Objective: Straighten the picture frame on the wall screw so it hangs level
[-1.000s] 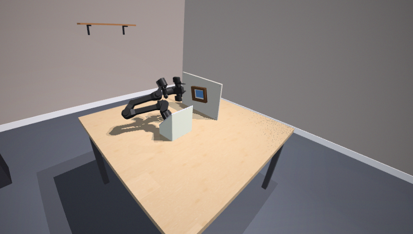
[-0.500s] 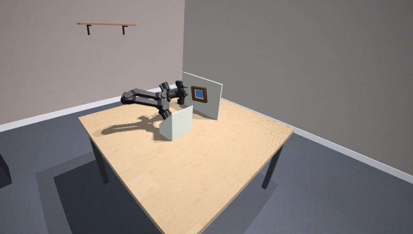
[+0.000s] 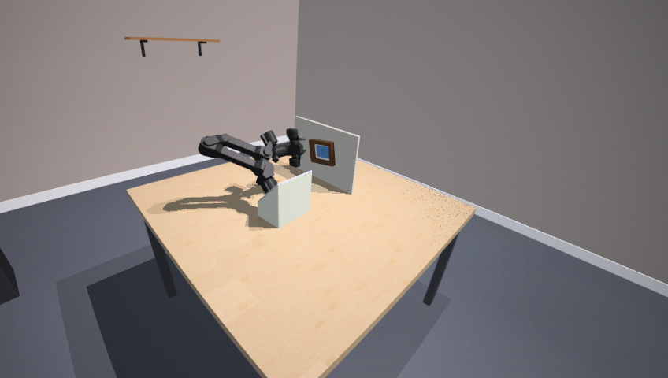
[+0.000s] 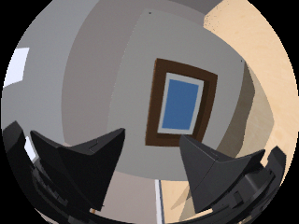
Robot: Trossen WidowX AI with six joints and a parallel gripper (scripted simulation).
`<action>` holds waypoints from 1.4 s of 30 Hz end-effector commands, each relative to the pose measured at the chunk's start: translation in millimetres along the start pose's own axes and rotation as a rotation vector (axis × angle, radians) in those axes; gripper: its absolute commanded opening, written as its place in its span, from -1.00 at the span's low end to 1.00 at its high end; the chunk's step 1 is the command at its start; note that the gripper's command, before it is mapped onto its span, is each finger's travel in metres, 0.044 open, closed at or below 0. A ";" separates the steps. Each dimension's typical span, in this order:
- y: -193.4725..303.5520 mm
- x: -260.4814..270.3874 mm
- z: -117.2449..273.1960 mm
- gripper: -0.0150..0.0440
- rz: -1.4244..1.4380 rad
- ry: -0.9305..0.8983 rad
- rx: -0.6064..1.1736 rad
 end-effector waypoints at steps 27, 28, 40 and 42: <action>-6.3 -5.1 -62.4 0.39 -0.004 -0.003 -0.002; -6.2 -5.1 -63.4 0.39 -0.004 -0.003 -0.002; -5.5 -4.3 -82.1 0.39 -0.004 -0.004 -0.001; -5.5 -4.3 -85.3 0.39 -0.004 -0.004 -0.001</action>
Point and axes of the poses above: the point midway between the two fingers, 35 mm back from their tips, its own z axis back along the fingers, its own x axis across the jaws, y = z × x, the point moved 2 cm from there along z, back along the fingers, and after that the axes turned 11 degrees about -z, right-handed, at the moved point
